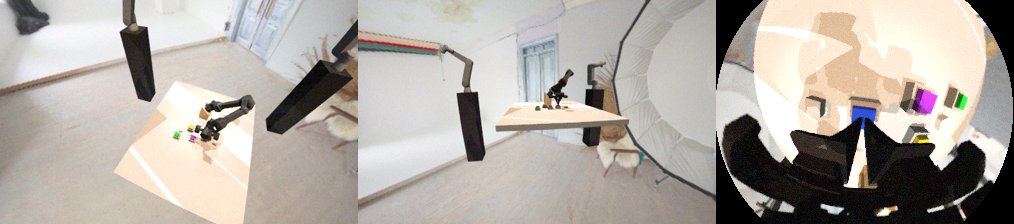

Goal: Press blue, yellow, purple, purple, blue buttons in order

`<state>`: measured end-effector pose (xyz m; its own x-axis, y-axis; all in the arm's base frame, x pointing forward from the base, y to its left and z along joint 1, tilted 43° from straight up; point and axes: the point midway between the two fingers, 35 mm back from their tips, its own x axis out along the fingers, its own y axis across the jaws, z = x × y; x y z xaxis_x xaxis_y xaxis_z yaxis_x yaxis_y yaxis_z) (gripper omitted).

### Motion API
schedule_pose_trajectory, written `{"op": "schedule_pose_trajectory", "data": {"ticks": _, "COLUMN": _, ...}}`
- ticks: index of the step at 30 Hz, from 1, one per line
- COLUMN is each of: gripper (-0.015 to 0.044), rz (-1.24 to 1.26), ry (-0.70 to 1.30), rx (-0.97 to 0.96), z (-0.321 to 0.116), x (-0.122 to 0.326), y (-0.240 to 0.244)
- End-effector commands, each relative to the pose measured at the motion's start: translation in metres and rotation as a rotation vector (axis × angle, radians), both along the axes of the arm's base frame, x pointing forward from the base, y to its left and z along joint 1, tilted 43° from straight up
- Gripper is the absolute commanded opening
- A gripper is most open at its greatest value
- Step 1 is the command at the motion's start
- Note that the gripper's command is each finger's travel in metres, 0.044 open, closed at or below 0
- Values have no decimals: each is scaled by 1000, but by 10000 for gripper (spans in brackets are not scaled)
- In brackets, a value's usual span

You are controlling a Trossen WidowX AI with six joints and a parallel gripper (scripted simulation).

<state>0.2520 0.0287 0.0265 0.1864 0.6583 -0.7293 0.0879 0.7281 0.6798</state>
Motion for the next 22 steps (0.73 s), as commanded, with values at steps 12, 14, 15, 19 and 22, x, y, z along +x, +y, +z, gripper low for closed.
{"op": "schedule_pose_trajectory", "data": {"ticks": 12, "gripper": 204, "rz": -2, "ry": -2, "rx": -2, "z": 123, "x": 5, "y": 21}}
{"op": "schedule_pose_trajectory", "data": {"ticks": 14, "gripper": 256, "rz": -2, "ry": -4, "rx": 3, "z": 153, "x": -2, "y": 35}}
{"op": "schedule_pose_trajectory", "data": {"ticks": 15, "gripper": 283, "rz": -2, "ry": -4, "rx": 4, "z": 160, "x": -4, "y": 39}}
{"op": "schedule_pose_trajectory", "data": {"ticks": 19, "gripper": 387, "rz": -2, "ry": -4, "rx": 5, "z": 162, "x": -4, "y": 40}}
{"op": "schedule_pose_trajectory", "data": {"ticks": 22, "gripper": 400, "rz": -2, "ry": -4, "rx": 5, "z": 162, "x": -4, "y": 40}}
